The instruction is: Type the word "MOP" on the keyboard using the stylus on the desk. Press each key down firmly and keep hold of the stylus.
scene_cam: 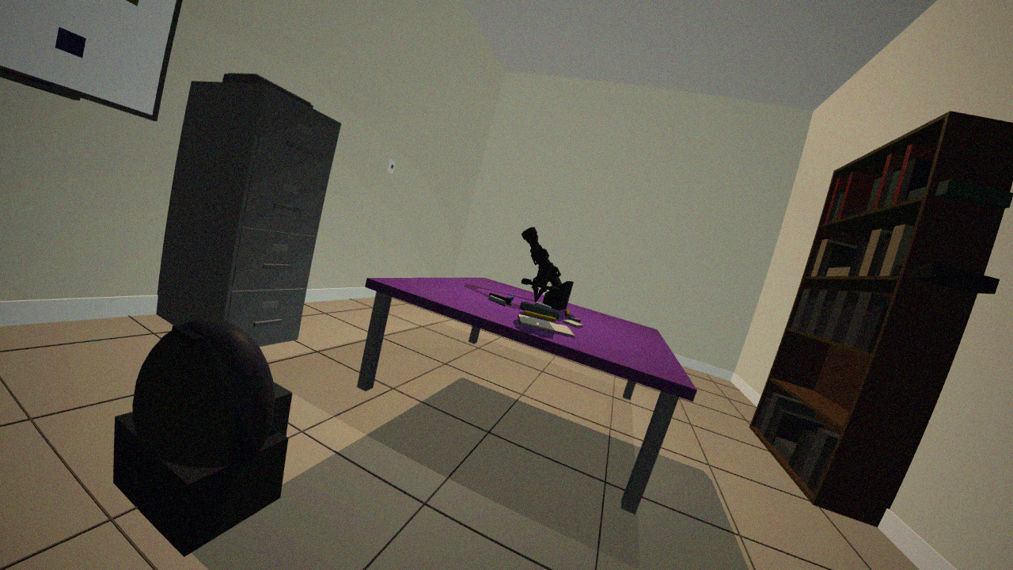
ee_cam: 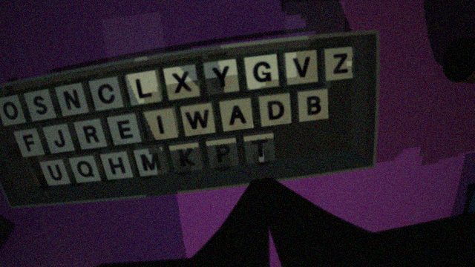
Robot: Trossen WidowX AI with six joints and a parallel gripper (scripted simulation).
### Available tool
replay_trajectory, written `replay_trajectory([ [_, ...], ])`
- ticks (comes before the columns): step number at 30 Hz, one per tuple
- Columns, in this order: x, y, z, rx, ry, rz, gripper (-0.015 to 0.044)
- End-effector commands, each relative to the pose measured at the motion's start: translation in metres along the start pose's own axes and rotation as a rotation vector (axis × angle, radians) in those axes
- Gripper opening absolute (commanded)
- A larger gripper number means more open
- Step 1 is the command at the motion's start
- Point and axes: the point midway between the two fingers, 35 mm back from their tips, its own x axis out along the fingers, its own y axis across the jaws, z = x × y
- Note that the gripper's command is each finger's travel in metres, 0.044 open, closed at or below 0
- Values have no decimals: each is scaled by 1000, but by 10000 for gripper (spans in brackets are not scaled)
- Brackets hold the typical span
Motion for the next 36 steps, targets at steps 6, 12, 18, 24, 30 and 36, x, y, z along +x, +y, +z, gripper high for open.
replay_trajectory([
  [6,0,31,-1,1,0,6,0],
  [12,0,79,-3,2,0,5,0],
  [18,0,79,-3,2,0,5,0],
  [24,0,79,-3,2,0,5,0],
  [30,-50,80,-2,1,0,8,0],
  [36,-60,79,-3,1,0,8,0],
])
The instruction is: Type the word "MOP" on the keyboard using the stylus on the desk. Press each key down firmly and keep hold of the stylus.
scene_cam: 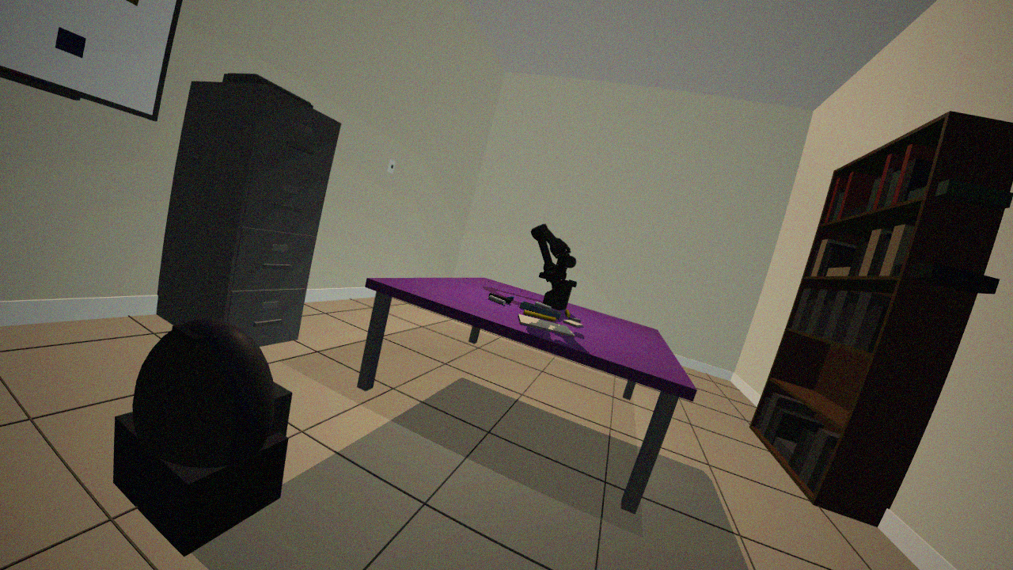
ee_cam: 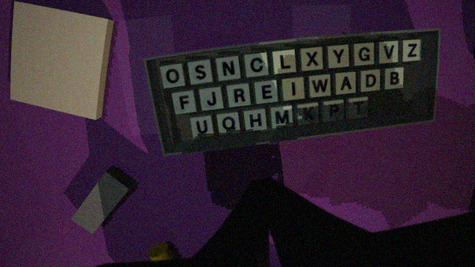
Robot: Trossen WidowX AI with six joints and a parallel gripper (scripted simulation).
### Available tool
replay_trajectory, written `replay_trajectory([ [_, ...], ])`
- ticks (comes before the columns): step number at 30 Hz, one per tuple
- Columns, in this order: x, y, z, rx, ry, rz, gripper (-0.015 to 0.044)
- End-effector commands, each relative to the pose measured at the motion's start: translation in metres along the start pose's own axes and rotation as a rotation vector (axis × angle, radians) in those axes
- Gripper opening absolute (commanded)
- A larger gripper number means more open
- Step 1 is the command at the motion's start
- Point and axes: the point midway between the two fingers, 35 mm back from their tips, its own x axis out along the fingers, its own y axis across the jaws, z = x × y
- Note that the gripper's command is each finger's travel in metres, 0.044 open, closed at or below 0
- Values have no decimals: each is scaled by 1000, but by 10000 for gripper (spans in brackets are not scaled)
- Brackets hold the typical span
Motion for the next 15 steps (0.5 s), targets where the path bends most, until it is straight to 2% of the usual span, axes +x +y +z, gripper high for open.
replay_trajectory([
  [1,-5,-1,-1,4,8,1,0],
  [6,-1,0,0,1,4,-1,0],
  [10,0,-1,0,1,5,-1,105],
  [14,0,-1,0,2,5,-1,0],
  [15,0,-1,0,2,5,-1,0],
])
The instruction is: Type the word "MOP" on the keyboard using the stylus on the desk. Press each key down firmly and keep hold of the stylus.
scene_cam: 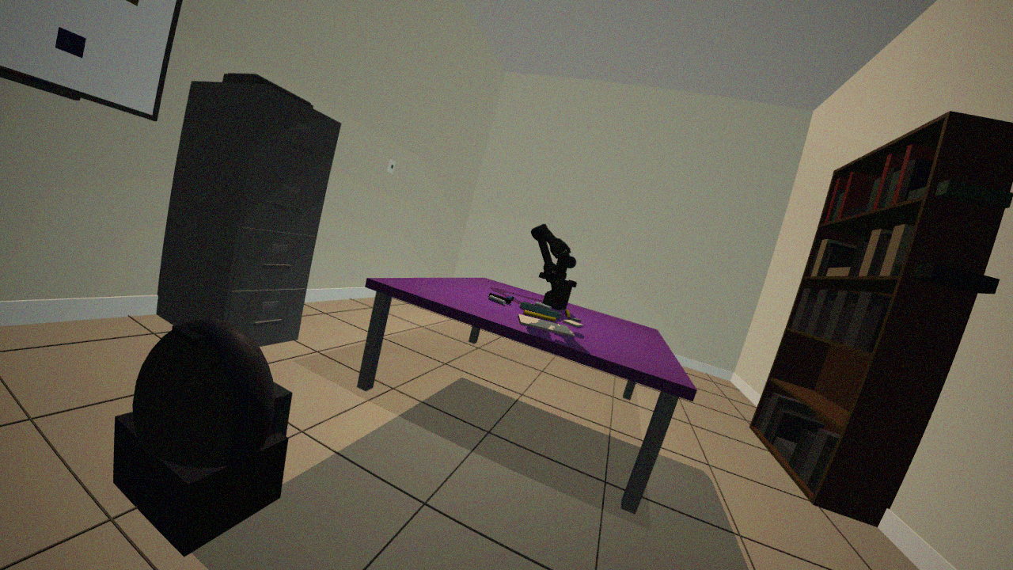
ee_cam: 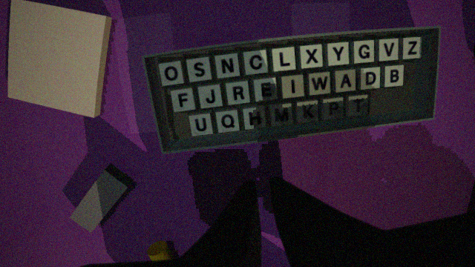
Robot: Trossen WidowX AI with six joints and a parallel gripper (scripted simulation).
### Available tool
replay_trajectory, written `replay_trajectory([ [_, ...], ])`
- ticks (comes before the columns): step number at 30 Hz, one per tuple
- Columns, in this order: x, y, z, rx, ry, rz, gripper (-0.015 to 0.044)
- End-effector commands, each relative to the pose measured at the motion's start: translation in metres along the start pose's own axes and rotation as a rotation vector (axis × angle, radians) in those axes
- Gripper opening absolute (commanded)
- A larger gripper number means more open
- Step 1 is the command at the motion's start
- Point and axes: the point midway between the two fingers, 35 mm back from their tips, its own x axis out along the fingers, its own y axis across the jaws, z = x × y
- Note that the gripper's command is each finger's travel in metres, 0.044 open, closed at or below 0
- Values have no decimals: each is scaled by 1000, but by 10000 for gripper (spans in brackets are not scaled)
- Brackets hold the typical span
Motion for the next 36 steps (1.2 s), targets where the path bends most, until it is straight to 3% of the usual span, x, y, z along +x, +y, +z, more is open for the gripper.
replay_trajectory([
  [1,0,0,0,0,0,0,0],
  [10,0,0,0,0,0,0,0],
  [13,1,-3,0,1,6,-1,79],
  [16,8,-46,-3,13,91,-18,150],
  [28,31,-226,-78,42,484,-11,150],
  [36,32,-240,-93,43,531,0,150],
])
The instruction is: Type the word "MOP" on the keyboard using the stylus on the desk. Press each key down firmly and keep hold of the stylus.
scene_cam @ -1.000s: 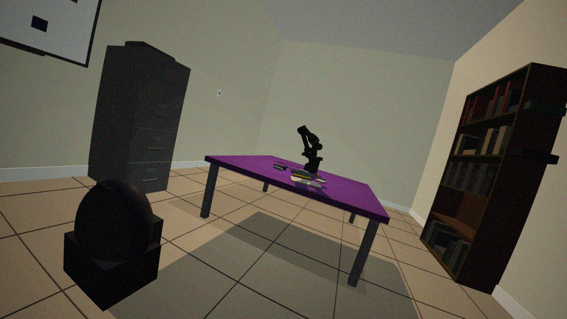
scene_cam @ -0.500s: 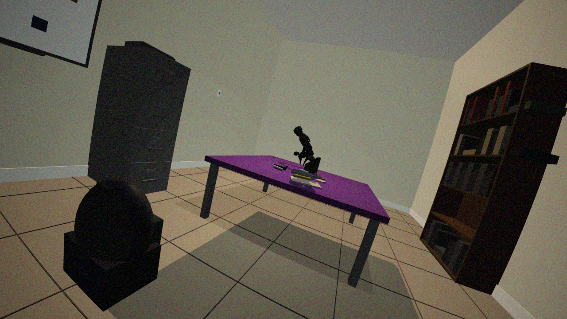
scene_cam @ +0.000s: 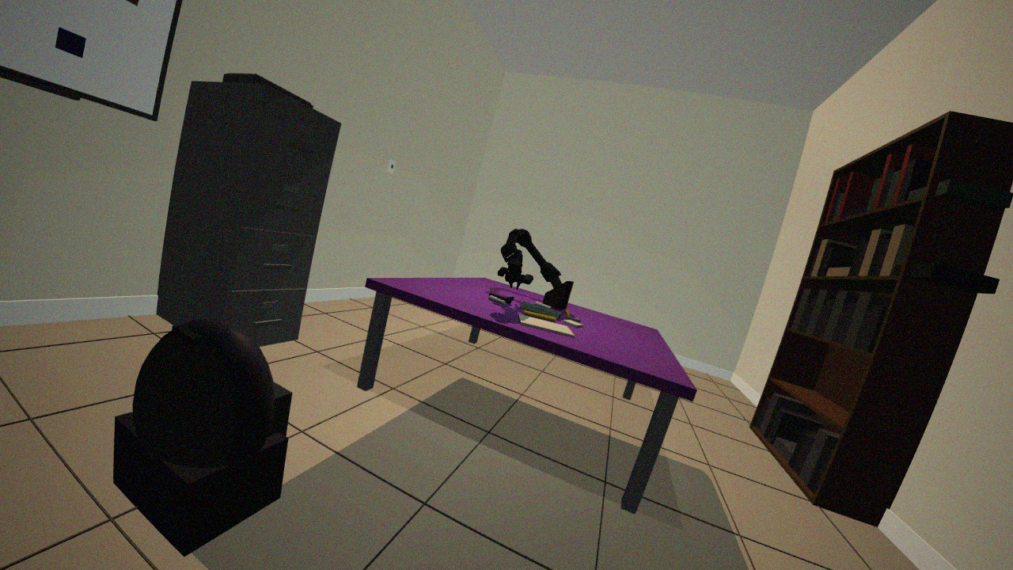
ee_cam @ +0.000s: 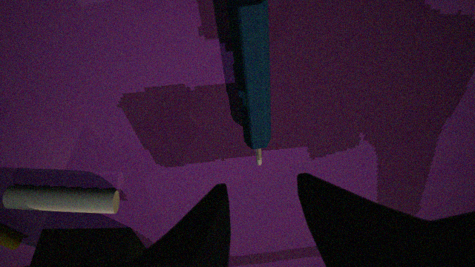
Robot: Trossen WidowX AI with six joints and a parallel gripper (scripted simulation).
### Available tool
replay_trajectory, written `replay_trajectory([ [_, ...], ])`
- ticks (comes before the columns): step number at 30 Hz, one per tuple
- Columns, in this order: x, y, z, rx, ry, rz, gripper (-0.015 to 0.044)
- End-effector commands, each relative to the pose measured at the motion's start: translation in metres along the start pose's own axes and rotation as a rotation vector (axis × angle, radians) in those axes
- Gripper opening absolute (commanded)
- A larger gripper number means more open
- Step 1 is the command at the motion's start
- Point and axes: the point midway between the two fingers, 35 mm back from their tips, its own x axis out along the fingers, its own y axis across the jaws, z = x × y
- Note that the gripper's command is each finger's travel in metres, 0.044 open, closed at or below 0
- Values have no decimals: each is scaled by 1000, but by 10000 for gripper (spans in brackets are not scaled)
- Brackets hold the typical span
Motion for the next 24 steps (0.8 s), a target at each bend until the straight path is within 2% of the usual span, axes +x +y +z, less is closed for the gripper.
replay_trajectory([
  [1,0,-6,-4,-9,13,-1,150],
  [24,15,-6,4,-9,13,-2,150],
])
